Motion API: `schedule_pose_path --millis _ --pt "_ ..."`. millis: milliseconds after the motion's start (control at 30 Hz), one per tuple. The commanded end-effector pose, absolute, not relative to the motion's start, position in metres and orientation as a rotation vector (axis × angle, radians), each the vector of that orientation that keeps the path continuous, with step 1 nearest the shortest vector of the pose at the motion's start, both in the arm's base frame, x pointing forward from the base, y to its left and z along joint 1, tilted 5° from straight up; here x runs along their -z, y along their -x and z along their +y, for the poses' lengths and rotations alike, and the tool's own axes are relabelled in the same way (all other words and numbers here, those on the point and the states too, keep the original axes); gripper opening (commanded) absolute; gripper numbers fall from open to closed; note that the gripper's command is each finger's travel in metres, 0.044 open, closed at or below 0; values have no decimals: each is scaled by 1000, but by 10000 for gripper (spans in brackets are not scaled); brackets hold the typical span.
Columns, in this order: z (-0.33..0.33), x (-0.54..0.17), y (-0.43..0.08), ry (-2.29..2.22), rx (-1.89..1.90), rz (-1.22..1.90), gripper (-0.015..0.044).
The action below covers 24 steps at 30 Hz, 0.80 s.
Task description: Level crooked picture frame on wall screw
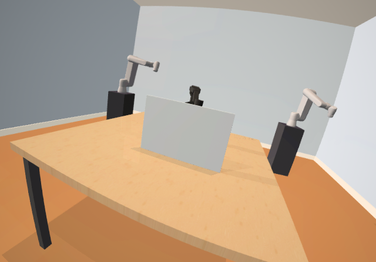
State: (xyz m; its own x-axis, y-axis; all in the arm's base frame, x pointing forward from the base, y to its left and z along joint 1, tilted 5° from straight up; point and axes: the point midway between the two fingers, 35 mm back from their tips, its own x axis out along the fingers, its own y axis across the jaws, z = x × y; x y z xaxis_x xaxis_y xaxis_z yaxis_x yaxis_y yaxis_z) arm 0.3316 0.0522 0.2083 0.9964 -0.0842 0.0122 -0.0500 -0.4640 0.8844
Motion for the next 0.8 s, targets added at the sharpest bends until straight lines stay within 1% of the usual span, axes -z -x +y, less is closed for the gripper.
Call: schedule_pose_path --millis 0,233,767 --pt "52 -210 -333 -2052 32 -97 260" --pt "52 -211 -336 -2052 32 -97 260" --pt "50 -212 -362 -2052 30 -98 260"
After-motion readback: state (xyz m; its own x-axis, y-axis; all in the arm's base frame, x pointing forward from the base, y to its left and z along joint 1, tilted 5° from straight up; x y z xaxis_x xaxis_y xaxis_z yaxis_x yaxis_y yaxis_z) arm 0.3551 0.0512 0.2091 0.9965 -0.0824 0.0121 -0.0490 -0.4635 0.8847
